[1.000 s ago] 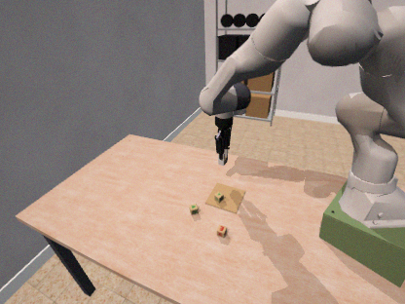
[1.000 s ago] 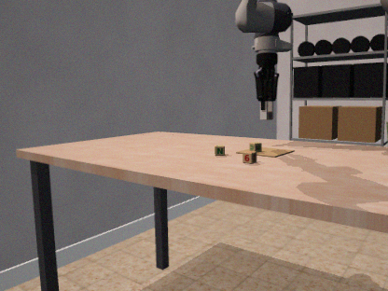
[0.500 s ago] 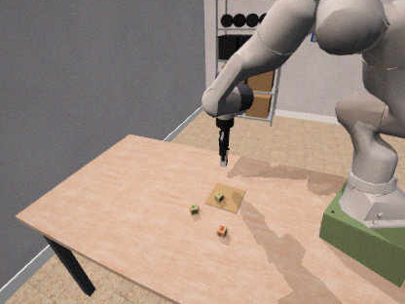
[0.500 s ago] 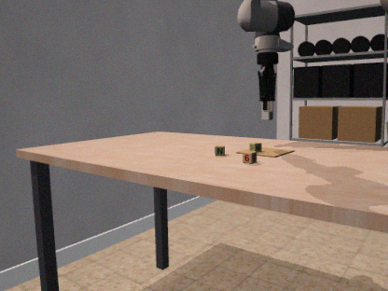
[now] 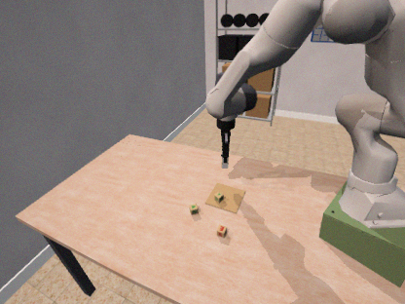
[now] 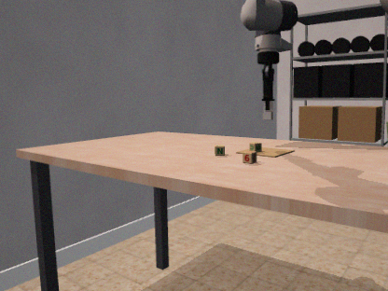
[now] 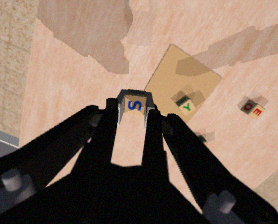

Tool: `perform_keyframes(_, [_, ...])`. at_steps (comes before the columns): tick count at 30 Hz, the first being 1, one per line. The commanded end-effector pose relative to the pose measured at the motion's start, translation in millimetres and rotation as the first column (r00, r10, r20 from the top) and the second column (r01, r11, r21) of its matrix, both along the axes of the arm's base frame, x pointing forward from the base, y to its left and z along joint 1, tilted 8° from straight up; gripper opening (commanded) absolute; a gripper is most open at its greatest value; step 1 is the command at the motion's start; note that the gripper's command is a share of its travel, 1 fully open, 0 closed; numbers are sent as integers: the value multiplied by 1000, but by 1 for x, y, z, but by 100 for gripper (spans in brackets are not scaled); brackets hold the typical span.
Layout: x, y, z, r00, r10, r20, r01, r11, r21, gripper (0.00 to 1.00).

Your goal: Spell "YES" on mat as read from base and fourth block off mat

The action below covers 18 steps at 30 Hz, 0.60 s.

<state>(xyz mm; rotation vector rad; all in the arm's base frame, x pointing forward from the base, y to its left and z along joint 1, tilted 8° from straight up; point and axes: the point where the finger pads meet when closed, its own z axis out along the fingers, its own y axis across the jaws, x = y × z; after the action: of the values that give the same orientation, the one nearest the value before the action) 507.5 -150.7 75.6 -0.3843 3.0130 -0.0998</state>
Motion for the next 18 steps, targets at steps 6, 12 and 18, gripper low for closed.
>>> perform_keyframes(6, [-3, 6, 0, 976, 219, -13, -219, 975, -34, 16])
perform_keyframes(12, [-5, 10, 0, 949, 316, -22, -316, 948, -44, 16])
perform_keyframes(18, [-8, 15, -1, 914, 404, -31, -405, 913, -53, 16])
